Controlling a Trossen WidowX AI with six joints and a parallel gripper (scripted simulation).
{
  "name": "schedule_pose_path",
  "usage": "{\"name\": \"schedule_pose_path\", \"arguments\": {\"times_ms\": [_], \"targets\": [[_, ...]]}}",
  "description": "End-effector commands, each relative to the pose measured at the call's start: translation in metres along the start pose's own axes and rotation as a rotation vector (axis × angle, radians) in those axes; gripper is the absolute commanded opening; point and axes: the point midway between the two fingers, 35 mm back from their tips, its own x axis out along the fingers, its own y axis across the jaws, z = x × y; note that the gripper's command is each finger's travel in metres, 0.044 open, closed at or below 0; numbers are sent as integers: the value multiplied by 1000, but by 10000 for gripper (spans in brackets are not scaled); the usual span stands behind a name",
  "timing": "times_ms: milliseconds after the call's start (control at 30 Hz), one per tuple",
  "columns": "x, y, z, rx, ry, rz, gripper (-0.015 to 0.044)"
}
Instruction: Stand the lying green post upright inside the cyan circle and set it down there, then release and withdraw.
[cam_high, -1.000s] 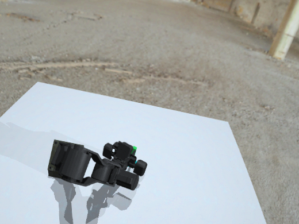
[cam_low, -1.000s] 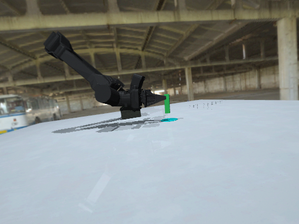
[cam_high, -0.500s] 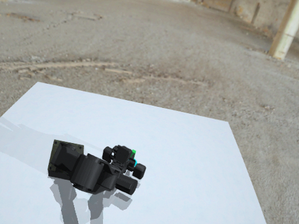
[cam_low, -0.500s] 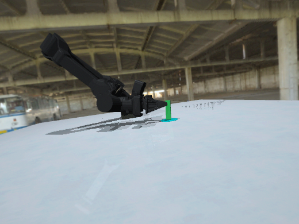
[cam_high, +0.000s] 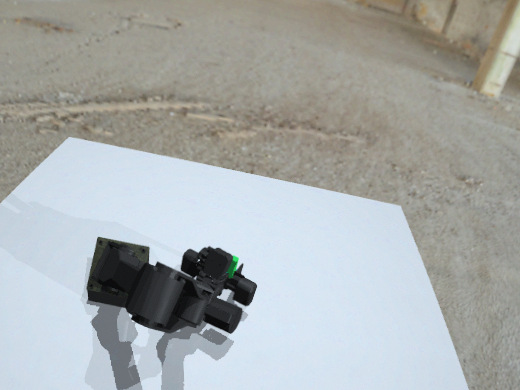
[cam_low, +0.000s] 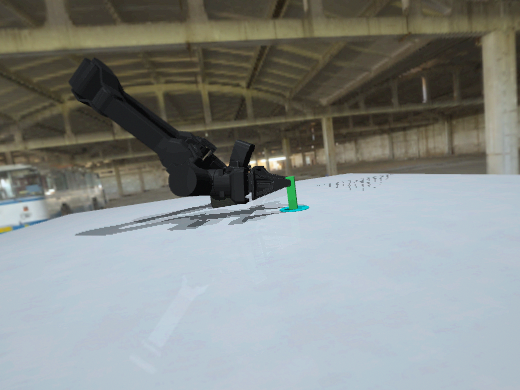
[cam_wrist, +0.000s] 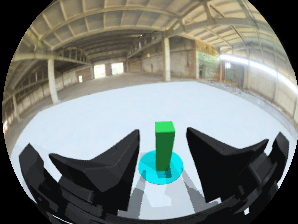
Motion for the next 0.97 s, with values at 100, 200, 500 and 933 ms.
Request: {"name": "schedule_pose_path", "arguments": {"times_ms": [100, 200, 500, 933], "targets": [[0, 0, 0, -4, -5, 2, 400], [0, -1, 7, -5, -3, 4, 400], [-4, -6, 47, -8, 0, 8, 400], [-10, -2, 90, -1, -12, 6, 400]]}}
